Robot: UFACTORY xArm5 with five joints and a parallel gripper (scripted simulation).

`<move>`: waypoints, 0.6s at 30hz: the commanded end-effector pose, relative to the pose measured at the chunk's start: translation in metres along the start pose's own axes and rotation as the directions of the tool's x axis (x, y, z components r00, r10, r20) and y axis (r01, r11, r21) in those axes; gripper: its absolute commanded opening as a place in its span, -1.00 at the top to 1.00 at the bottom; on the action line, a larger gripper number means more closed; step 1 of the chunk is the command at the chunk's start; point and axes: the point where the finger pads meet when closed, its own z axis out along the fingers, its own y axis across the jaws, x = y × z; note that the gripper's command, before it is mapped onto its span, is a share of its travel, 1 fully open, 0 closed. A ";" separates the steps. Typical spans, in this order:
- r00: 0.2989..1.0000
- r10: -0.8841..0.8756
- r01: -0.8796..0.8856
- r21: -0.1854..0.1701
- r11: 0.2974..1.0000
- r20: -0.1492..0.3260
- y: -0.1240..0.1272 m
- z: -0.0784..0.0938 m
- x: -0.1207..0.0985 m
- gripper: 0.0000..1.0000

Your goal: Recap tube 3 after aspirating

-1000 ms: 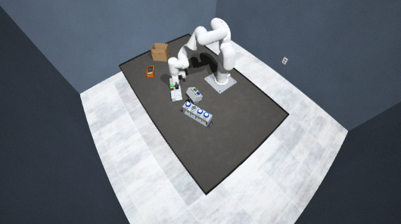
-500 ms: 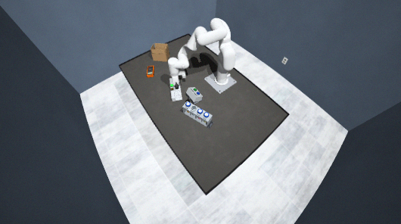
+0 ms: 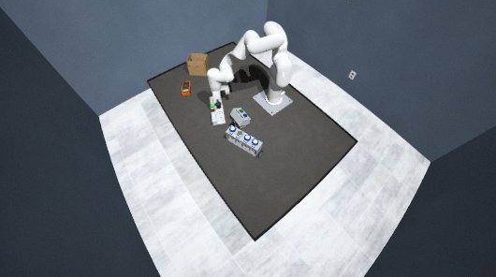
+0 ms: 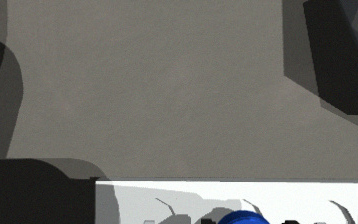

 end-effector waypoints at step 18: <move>1.000 0.000 0.000 0.007 1.000 0.005 0.001 -0.098 -0.001 1.00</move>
